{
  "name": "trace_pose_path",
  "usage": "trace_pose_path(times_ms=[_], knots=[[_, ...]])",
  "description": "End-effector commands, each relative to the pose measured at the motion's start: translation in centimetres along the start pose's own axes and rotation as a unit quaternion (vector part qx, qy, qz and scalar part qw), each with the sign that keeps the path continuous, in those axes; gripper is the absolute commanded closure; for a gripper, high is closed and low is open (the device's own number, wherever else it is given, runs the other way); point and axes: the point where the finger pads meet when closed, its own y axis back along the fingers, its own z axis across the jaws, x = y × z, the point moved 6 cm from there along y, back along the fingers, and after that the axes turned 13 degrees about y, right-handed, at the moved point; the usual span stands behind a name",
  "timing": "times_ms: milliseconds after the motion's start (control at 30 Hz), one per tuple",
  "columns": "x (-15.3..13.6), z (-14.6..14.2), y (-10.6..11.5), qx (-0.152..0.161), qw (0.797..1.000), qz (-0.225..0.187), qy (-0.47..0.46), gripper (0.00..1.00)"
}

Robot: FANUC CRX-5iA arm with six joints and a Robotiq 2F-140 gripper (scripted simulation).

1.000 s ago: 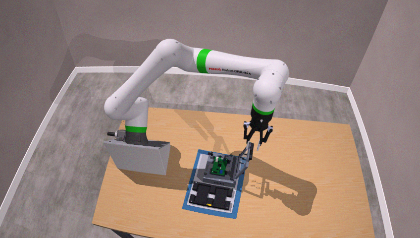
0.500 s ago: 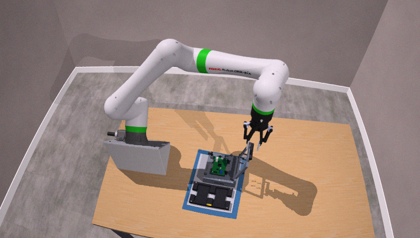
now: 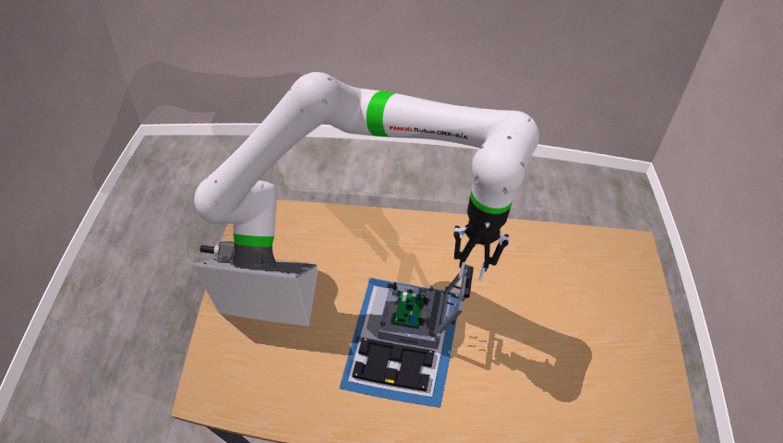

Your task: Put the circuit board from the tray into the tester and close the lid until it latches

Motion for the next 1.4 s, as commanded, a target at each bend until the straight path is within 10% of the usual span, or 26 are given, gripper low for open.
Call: trace_pose_path(times_ms=[0, 1367], knots=[[0.0, 0.0, 0.0, 0.0, 1.0, 0.0, 0.0, 0.7], [0.0, 0.0, -4.0, 0.0, 1.0, 0.0, 0.0, 0.7]])
